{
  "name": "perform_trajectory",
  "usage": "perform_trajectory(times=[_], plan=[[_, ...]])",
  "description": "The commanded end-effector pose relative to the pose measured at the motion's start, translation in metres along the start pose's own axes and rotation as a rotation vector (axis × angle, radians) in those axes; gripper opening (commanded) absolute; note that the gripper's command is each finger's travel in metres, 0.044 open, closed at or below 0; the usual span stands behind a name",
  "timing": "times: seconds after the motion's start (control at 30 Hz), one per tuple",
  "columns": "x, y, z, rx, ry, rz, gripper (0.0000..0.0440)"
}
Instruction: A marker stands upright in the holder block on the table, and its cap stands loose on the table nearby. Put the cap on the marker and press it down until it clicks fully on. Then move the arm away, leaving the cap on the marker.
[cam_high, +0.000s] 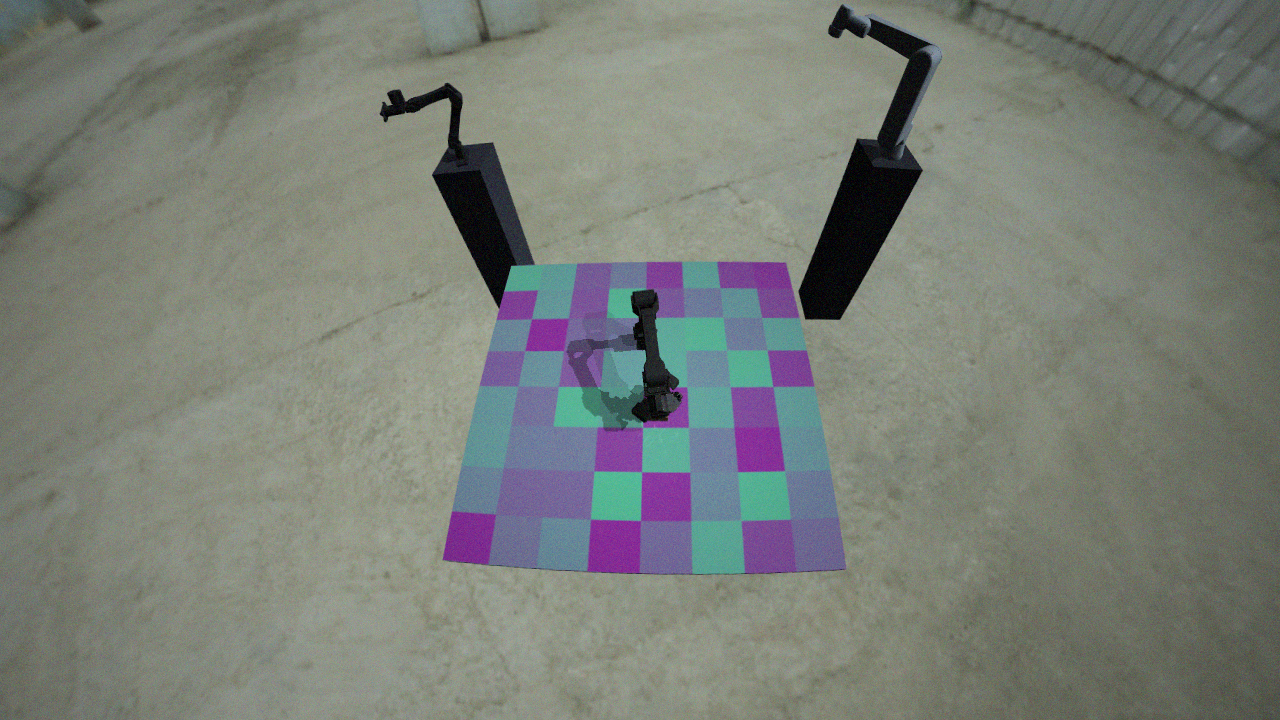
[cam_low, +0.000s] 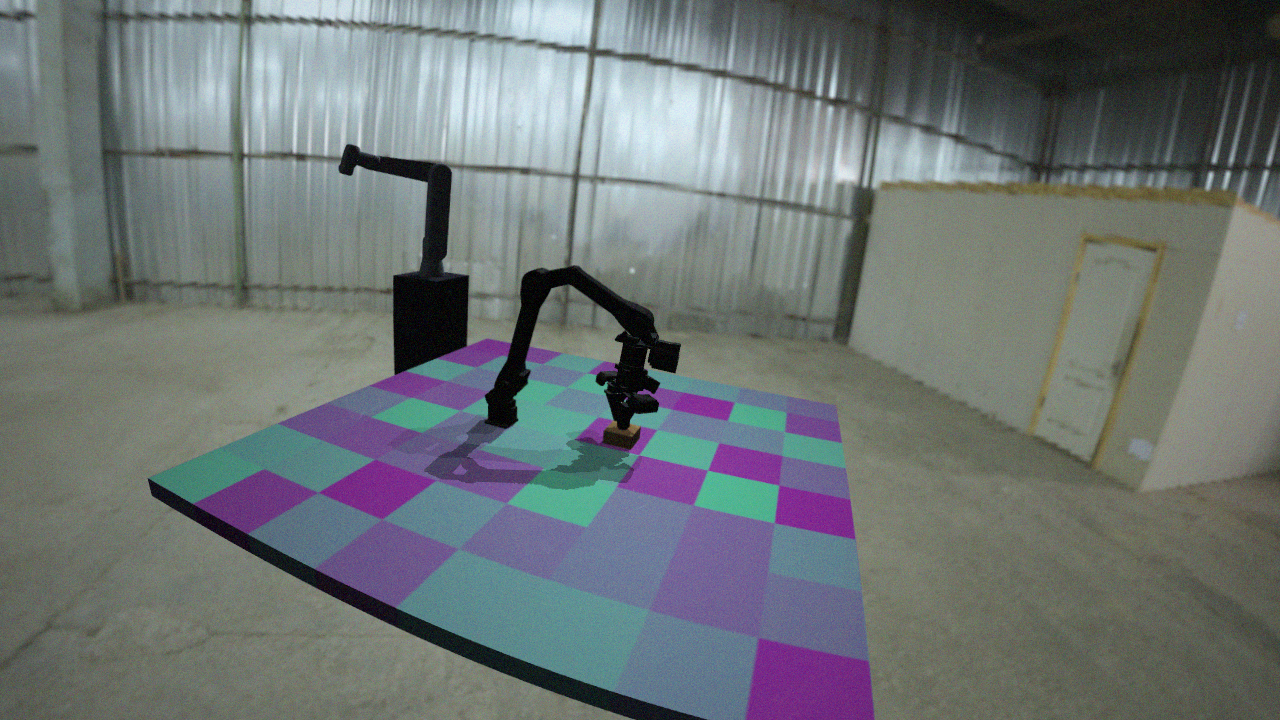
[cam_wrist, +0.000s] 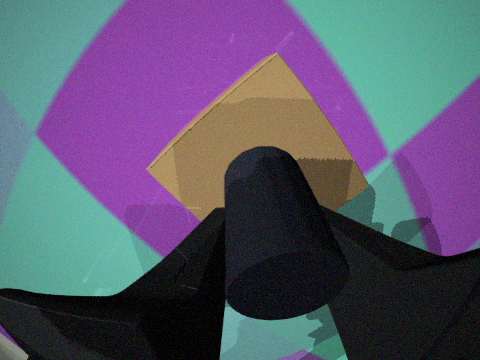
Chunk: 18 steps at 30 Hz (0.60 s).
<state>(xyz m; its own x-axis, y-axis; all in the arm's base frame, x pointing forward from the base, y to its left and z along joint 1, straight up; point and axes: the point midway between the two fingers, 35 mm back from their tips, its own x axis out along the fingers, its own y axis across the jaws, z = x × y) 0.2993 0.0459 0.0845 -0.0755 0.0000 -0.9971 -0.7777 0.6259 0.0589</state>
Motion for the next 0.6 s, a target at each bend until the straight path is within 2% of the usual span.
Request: perform_trajectory(times=[0.0, 0.57], plan=[[0.0130, -0.0030, -0.0077, -0.012, 0.036, -0.001, 0.0101], [0.0139, -0.0058, -0.0115, -0.078, 0.029, -0.020, 0.0140]])
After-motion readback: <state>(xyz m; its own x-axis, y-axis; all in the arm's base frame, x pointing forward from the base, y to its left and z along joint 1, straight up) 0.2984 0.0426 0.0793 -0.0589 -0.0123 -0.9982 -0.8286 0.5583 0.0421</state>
